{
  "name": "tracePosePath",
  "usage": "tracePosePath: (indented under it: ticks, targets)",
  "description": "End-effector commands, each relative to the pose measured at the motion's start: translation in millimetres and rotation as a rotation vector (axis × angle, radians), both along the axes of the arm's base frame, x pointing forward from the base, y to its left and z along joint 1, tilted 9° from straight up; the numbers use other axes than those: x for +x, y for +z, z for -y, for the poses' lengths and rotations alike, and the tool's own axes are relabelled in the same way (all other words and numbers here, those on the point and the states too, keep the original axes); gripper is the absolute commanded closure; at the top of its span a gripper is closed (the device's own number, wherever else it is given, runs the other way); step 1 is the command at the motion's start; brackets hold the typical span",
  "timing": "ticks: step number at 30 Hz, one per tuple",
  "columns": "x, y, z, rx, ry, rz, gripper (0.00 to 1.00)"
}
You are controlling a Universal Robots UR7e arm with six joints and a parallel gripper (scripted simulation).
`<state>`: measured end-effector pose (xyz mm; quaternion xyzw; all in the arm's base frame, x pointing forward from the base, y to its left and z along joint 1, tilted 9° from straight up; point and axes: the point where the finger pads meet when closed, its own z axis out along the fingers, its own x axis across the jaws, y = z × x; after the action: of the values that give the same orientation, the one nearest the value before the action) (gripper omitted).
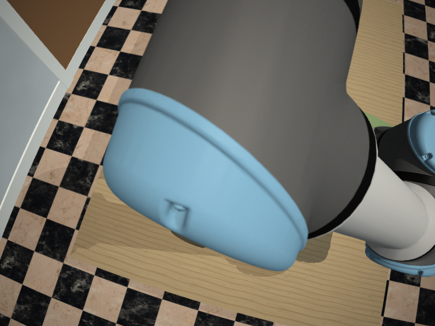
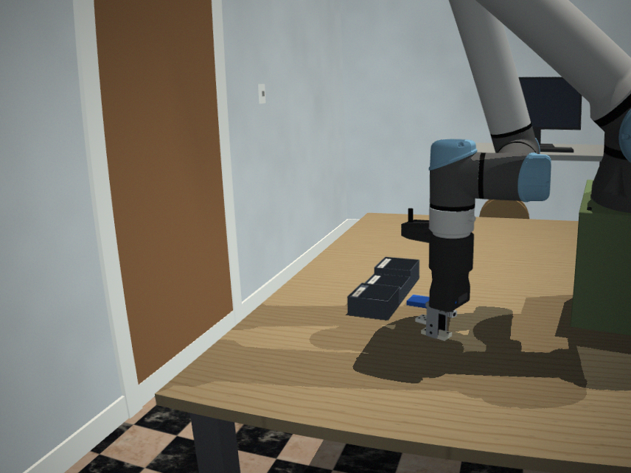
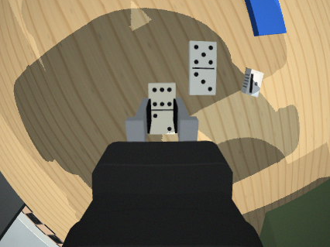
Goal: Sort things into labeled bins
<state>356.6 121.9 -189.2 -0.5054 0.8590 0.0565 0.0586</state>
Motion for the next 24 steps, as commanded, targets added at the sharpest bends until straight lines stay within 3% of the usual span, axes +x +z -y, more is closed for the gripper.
tracePosePath:
  ticks: [1,5,24]
  targets:
    - [0.4,0.3,0,0.0,0.0,0.001,0.51]
    - [0.2,3.5,1,0.0,0.0,0.001,0.51]
    - [-2.3,59.4,9,0.0,0.0,0.001,0.51]
